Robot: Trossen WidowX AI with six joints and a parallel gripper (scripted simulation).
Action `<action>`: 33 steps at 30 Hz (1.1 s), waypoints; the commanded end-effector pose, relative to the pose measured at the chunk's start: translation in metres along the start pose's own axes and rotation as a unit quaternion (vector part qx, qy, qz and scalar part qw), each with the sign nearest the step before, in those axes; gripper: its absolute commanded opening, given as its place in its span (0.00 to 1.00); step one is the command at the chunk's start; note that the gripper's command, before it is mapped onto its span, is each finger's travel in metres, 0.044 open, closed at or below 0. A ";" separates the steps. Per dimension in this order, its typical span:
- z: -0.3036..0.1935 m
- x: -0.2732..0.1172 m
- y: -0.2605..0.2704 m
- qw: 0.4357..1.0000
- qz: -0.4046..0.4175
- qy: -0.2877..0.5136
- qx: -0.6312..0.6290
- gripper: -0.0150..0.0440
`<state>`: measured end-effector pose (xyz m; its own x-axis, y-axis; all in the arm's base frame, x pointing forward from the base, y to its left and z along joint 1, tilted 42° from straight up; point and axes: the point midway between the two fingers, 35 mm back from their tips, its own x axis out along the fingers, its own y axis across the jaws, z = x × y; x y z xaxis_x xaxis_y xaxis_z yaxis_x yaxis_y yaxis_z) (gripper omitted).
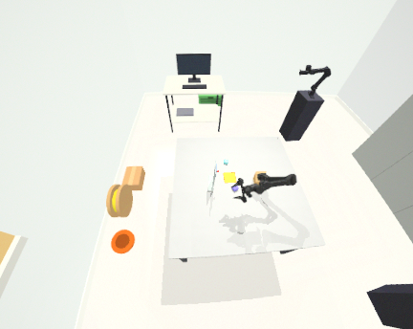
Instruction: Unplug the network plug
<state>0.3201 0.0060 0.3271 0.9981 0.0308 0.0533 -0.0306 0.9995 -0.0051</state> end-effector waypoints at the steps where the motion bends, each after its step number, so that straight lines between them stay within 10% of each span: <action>1: -0.001 0.000 -0.001 1.000 -0.001 0.001 -0.002 0.89; 10: -0.056 0.000 -0.031 0.991 -0.056 0.044 -0.110 0.52; 33: -0.195 -0.057 -0.104 0.888 -0.147 0.214 -0.379 0.52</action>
<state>0.2867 -0.0926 0.1483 0.9129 -0.3609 -0.1906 0.1430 0.7202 -0.6789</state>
